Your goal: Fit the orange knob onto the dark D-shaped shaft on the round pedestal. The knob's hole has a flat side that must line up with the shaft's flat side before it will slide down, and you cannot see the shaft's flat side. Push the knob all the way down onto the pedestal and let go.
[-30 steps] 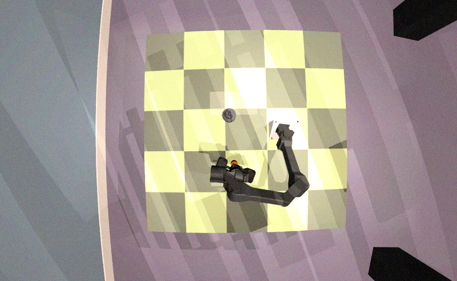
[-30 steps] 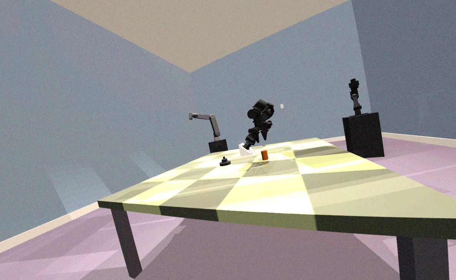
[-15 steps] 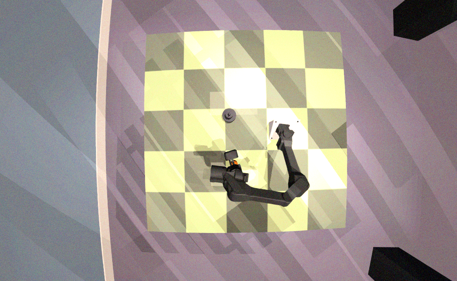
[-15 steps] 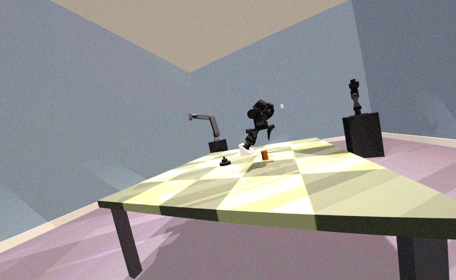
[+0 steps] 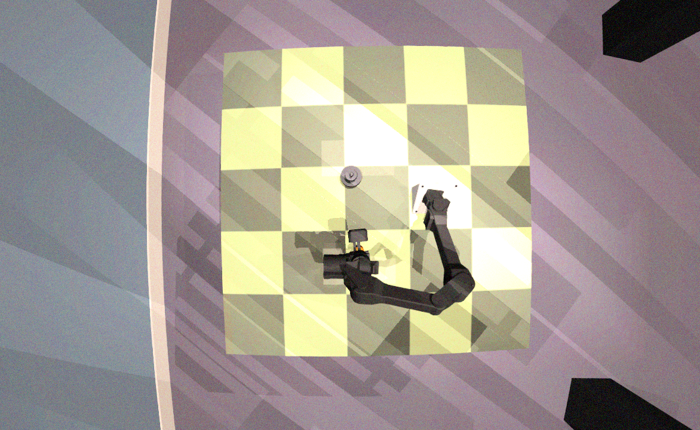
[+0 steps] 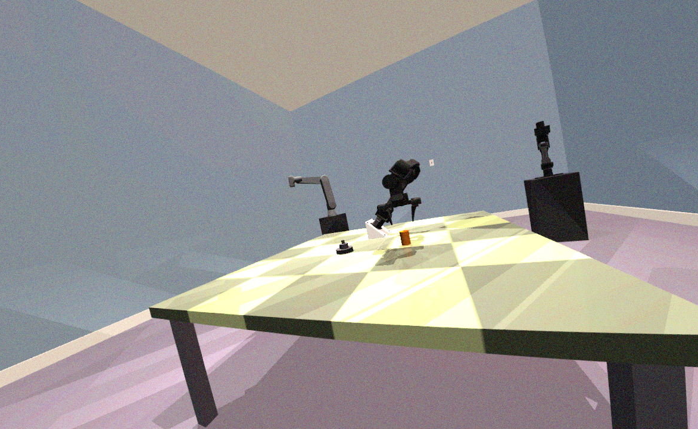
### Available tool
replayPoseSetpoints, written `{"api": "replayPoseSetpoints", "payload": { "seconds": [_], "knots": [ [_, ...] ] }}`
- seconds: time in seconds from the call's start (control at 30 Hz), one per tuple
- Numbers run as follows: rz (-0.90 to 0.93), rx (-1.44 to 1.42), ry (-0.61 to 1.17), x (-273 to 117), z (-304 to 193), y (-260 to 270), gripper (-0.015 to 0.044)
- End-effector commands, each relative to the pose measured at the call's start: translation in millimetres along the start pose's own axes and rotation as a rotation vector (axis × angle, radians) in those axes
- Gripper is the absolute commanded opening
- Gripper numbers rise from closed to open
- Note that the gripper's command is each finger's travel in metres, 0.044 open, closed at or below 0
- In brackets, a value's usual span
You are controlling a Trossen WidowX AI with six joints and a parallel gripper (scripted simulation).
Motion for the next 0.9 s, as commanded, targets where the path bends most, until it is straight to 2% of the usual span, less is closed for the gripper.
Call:
{"api": "replayPoseSetpoints", "payload": {
  "seconds": [0.0,0.87],
  "knots": [
    [0.002,0.007,-0.007,5.9,-0.6,-0.1,0.0440],
    [0.001,0.006,-0.008,53.1,1.6,-0.6,0.0440]
  ]
}}
Point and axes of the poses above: the point midway between the two fingers, 35 mm back from their tips, its own x axis out along the fingers, its own y axis across the jaws, z = x × y, the point moved 8 cm from there along -x, back along the fingers, and after that the axes turned 10 degrees about -x, right-handed, at the moved point
